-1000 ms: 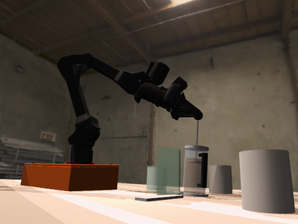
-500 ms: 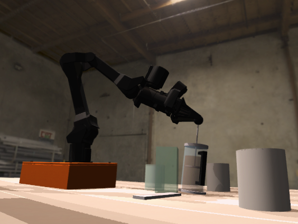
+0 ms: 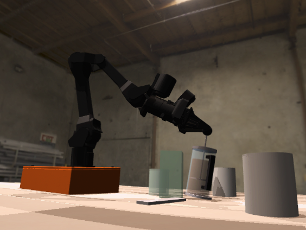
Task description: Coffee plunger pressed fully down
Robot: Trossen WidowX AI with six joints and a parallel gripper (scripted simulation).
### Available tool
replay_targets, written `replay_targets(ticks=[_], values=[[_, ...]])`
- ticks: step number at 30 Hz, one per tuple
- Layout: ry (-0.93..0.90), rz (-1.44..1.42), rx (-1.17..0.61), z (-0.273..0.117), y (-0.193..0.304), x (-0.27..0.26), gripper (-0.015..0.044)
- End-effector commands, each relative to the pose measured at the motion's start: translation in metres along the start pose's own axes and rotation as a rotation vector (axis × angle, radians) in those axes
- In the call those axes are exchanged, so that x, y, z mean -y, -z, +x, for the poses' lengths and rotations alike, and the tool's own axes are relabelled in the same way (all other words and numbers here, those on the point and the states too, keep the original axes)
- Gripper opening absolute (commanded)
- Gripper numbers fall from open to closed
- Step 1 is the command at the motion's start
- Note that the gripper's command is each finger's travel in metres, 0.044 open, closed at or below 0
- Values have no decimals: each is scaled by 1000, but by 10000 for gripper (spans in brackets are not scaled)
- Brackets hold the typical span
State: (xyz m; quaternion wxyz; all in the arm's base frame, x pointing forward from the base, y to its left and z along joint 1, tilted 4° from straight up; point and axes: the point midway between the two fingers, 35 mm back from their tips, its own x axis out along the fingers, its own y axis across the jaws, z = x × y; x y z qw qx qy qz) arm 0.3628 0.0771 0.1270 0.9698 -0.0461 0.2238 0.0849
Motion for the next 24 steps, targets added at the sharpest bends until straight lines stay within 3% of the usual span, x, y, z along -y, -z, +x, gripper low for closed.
replay_targets(ticks=[1,24], values=[[-2,-9,-74,8,27,0,116],[-2,-9,-74,14,21,0,116]])
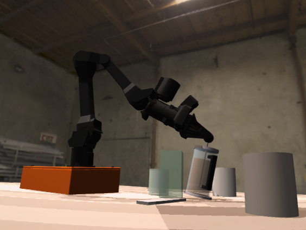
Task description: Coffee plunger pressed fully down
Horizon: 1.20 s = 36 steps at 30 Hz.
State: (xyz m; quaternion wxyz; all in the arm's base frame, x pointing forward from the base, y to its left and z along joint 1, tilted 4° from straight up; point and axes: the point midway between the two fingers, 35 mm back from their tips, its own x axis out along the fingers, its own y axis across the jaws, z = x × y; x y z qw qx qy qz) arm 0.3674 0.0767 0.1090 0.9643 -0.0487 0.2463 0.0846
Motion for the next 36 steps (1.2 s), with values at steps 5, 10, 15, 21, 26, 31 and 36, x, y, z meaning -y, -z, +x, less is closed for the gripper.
replay_targets(ticks=[5,10,15,21,26,31,36], values=[[-1,-8,-27,3,6,0,116],[0,-8,-27,4,6,0,116],[0,-8,-27,5,5,0,116],[0,-1,-7,2,0,0,116],[0,-1,-7,2,0,0,142],[0,-1,-7,2,0,0,273],[0,-1,-7,2,0,0,405]])
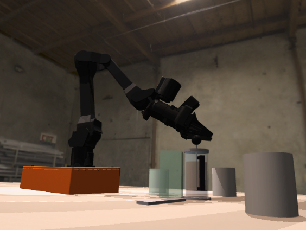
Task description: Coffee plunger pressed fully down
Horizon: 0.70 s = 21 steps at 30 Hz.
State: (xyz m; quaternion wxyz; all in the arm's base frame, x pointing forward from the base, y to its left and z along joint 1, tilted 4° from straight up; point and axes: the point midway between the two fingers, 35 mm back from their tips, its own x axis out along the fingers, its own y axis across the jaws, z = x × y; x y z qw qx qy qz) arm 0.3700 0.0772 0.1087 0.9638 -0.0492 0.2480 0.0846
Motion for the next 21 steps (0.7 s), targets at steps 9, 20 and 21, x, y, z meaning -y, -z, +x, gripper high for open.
replay_targets(ticks=[9,20,21], values=[[0,-2,-10,-18,-18,-1,440],[-1,-6,-26,-68,-47,-2,440],[-1,-6,-26,-68,-47,-2,440]])
